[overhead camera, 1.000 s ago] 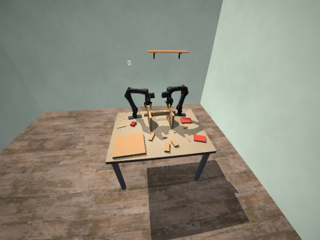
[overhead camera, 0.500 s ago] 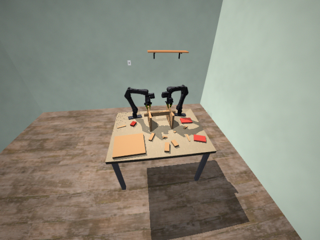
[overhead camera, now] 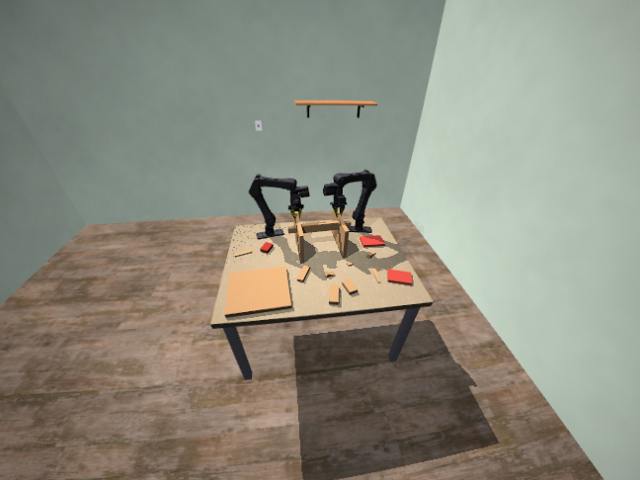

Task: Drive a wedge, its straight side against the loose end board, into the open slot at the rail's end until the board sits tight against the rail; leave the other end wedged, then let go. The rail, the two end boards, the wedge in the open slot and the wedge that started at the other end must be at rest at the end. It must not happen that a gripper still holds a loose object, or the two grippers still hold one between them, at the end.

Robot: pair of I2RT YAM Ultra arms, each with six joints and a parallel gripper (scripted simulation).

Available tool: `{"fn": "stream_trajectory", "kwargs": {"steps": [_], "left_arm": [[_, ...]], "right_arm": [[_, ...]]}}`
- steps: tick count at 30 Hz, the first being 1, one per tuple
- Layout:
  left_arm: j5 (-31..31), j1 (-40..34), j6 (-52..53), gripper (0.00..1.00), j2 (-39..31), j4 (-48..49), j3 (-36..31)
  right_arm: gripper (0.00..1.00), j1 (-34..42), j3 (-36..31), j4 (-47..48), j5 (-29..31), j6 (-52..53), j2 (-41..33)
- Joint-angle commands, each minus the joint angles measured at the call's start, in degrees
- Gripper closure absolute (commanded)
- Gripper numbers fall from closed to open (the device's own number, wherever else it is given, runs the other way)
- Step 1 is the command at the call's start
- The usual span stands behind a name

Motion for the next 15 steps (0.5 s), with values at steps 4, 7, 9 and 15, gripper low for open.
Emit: {"fn": "stream_trajectory", "kwargs": {"steps": [4, 7, 9, 15], "left_arm": [[1.6, -1.3, 0.3, 1.00, 0.7, 7.7, 3.2], [2.1, -1.5, 0.1, 1.00, 0.6, 9.8, 3.4], [2.1, -1.5, 0.1, 1.00, 0.6, 9.8, 3.4], [-0.5, -0.4, -0.2, 1.00, -0.5, 0.3, 0.4]], "right_arm": [[1.00, -0.3, 0.8, 0.4, 1.3, -0.1, -1.4], [1.00, -0.3, 0.8, 0.4, 1.3, -0.1, -1.4], [1.00, -0.3, 0.8, 0.4, 1.3, -0.1, -1.4], [0.61, -0.3, 0.8, 0.8, 1.3, -0.2, -0.8]]}}
